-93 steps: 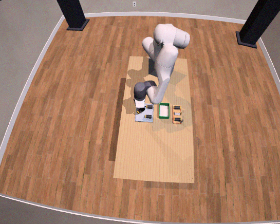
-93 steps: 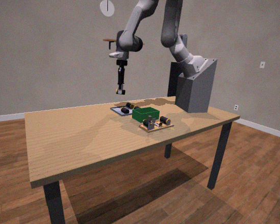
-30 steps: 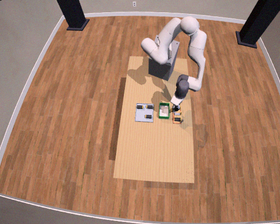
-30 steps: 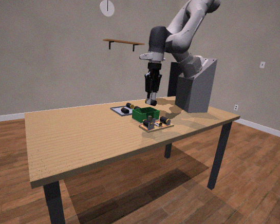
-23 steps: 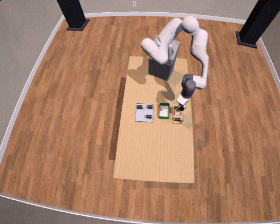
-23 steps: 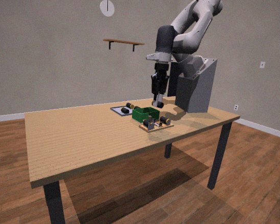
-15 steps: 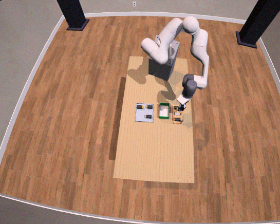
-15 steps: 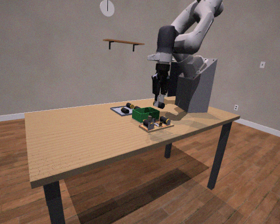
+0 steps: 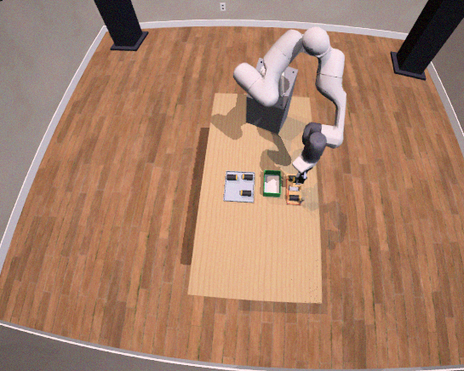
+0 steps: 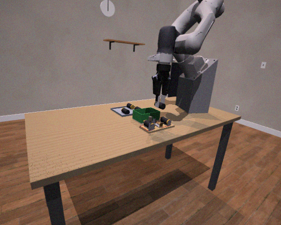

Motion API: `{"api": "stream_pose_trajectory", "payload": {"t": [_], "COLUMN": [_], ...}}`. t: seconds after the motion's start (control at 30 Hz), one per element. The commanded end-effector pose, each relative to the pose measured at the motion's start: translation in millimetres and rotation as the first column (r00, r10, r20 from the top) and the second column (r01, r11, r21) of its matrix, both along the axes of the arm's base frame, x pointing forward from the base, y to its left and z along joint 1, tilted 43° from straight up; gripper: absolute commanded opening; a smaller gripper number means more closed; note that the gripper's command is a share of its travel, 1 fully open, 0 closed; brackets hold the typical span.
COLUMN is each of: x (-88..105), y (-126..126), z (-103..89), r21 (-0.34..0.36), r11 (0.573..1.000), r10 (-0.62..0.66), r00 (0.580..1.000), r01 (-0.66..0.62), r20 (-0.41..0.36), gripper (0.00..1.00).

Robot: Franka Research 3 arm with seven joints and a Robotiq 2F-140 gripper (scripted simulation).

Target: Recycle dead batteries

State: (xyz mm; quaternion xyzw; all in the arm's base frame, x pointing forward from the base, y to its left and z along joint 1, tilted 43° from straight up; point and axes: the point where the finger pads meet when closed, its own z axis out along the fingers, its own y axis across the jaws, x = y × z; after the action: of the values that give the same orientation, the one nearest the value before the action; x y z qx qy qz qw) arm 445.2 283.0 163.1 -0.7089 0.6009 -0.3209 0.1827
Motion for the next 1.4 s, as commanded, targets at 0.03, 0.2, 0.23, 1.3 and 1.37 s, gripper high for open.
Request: {"api": "stream_pose_trajectory", "payload": {"t": [0.03,0.2,0.23,1.3,1.37], "x": [-0.5,6.6,13.1,41.5,41.5], "y": [2,1,0,-6,-6], "z": [-0.2,-7.7,-14.8,-45.6,-45.6], "r21": [0.031,0.031,0.031,0.031,0.031], "r11": [0.999,0.999,0.999,0.999,0.999], "r10": [-0.028,-0.028,-0.028,-0.028,-0.028], "r00": [1.0,1.0,1.0,1.0,1.0], "r01": [0.028,0.028,0.028,0.028,0.028], "r20": [0.003,0.003,0.003,0.003,0.003], "gripper": [0.16,0.16,0.16,0.16,0.16]}}
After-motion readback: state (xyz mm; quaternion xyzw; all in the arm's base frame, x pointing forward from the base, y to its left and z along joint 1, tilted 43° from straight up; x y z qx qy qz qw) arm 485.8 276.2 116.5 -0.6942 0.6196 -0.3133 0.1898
